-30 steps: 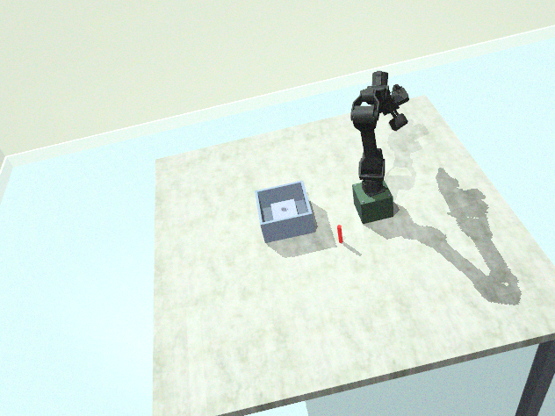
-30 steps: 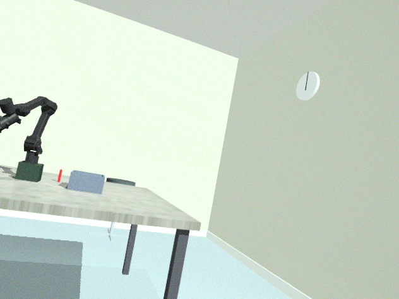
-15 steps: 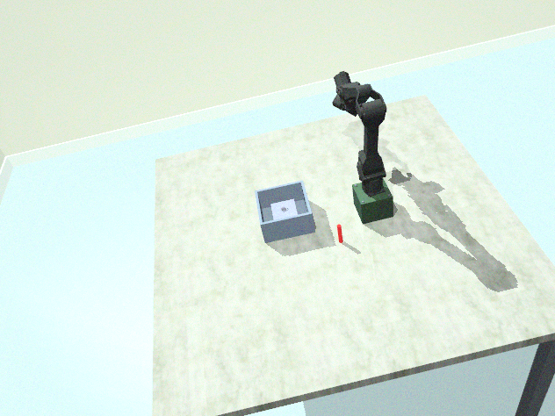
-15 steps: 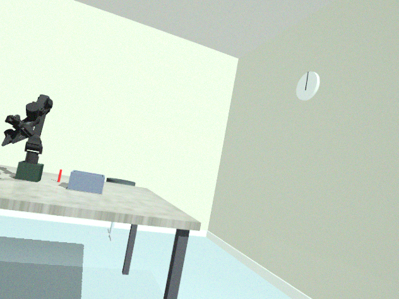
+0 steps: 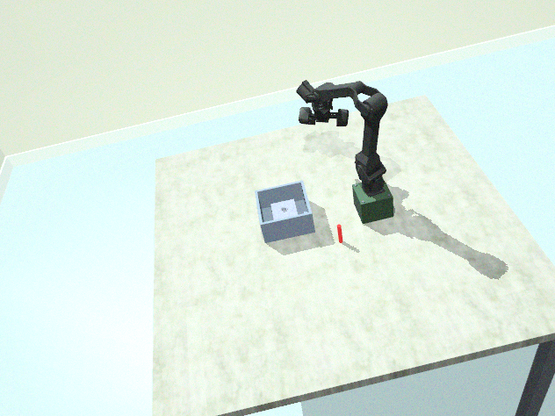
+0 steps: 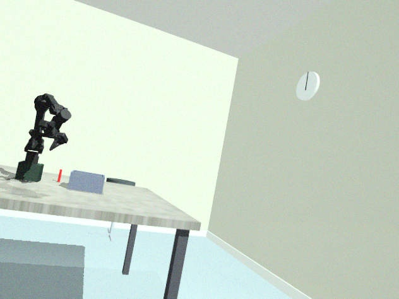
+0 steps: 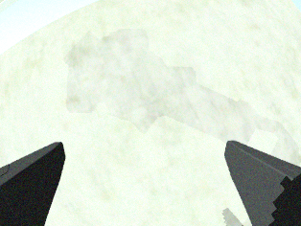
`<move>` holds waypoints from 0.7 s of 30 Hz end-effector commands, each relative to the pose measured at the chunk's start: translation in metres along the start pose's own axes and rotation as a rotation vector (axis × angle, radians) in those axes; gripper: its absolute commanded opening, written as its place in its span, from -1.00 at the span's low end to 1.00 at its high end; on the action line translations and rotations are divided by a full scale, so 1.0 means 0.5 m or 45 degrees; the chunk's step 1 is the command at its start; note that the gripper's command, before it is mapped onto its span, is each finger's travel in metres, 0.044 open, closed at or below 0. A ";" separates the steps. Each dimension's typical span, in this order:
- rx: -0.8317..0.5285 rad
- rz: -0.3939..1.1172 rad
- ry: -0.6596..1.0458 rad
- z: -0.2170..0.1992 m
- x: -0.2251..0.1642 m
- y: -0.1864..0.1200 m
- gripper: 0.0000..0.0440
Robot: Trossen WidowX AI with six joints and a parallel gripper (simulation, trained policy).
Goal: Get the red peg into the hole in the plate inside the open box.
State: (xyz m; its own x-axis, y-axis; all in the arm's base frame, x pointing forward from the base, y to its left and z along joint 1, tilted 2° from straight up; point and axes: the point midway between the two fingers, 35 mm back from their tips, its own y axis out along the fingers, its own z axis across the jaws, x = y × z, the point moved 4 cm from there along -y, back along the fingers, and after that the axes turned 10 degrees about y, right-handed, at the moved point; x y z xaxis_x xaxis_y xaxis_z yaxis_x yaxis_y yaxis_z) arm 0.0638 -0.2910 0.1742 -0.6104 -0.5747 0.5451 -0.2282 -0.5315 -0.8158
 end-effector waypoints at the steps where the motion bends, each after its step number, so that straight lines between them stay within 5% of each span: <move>1: 0.024 0.030 -0.120 0.030 -0.034 -0.020 1.00; 21: 0.236 0.258 -0.866 0.109 -0.316 -0.214 1.00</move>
State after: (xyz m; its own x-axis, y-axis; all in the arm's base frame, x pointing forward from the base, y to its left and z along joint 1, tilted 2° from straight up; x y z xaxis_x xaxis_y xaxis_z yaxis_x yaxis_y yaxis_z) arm 0.2161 -0.1895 0.1864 -0.0514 -0.8895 0.4540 -0.0020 -0.4546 -0.8907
